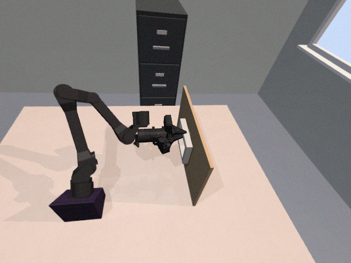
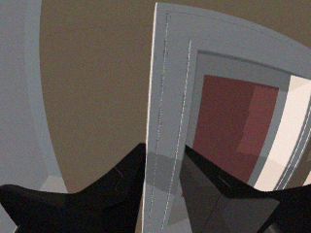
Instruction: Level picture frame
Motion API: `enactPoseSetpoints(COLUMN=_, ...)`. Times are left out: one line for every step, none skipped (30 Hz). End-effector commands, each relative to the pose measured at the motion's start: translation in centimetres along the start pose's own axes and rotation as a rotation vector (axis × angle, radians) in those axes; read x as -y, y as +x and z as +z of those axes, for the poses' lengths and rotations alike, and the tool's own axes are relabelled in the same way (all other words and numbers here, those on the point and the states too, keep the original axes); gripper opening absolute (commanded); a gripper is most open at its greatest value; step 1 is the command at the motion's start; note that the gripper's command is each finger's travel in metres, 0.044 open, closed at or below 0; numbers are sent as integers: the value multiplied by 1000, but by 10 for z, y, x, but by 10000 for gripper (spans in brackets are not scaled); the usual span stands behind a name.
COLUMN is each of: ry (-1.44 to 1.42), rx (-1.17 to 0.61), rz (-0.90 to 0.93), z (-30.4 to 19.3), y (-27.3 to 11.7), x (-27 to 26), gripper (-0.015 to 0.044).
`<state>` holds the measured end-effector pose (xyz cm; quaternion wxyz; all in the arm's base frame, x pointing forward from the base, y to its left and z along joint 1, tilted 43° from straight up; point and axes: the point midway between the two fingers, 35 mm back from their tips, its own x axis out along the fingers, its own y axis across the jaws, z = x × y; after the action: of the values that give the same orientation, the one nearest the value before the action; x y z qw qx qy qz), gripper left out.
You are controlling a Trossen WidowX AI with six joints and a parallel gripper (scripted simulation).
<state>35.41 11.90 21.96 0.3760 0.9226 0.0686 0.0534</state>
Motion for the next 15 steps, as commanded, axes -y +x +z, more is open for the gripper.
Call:
enactPoseSetpoints(ry=-31, rx=0, rz=-2, z=0, y=0, x=0, gripper=0)
enactPoseSetpoints(ry=-42, rx=0, rz=-2, z=0, y=0, x=0, gripper=0)
enactPoseSetpoints(ry=-42, rx=0, rz=-2, z=0, y=0, x=0, gripper=0)
enactPoseSetpoints(ry=-42, rx=0, rz=-2, z=0, y=0, x=0, gripper=0)
enactPoseSetpoints(ry=-42, rx=0, rz=-2, z=0, y=0, x=0, gripper=0)
enactPoseSetpoints(ry=-55, rx=0, rz=-2, z=0, y=0, x=0, gripper=0)
enactPoseSetpoints(ry=-68, rx=0, rz=-2, z=0, y=0, x=0, gripper=0)
enactPoseSetpoints(ry=-36, rx=0, rz=0, z=0, y=0, x=0, gripper=26)
enactPoseSetpoints(ry=-36, rx=0, rz=0, z=0, y=0, x=0, gripper=52)
enactPoseSetpoints(ry=-36, rx=0, rz=0, z=0, y=0, x=0, gripper=79)
enactPoseSetpoints(ry=-36, rx=0, rz=0, z=0, y=0, x=0, gripper=105)
enactPoseSetpoints(ry=-36, rx=0, rz=0, z=0, y=0, x=0, gripper=131)
enactPoseSetpoints(ry=-36, rx=0, rz=0, z=0, y=0, x=0, gripper=157)
enactPoseSetpoints(ry=-36, rx=0, rz=0, z=0, y=0, x=0, gripper=184)
enactPoseSetpoints(ry=-36, rx=0, rz=0, z=0, y=0, x=0, gripper=210)
